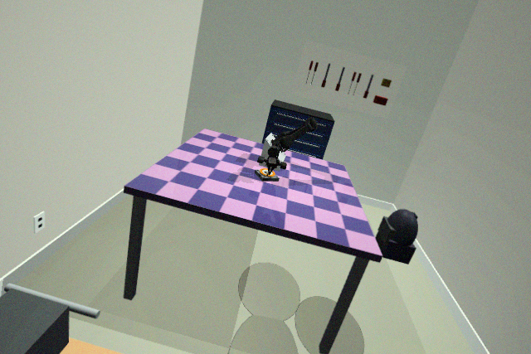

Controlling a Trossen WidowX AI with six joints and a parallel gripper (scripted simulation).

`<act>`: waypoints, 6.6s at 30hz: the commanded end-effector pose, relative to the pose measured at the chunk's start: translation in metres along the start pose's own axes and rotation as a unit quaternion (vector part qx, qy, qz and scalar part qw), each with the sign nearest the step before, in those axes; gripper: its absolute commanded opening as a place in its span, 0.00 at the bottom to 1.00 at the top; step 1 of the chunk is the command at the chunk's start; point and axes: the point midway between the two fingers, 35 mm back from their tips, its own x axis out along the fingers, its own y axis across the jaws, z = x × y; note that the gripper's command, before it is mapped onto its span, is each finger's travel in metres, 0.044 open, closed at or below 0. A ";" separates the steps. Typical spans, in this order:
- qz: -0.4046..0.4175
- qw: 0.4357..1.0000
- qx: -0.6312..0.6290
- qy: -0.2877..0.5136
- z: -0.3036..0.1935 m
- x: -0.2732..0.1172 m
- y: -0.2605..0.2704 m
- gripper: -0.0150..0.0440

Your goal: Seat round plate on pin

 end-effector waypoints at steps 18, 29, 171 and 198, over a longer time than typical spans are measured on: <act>-0.004 1.000 -0.001 0.000 0.001 0.001 -0.012 0.25; -0.005 1.000 -0.001 0.000 0.001 0.001 -0.020 0.25; -0.006 1.000 0.001 0.002 -0.073 -0.001 -0.061 0.25; -0.007 1.000 0.001 0.002 -0.084 -0.023 -0.055 0.25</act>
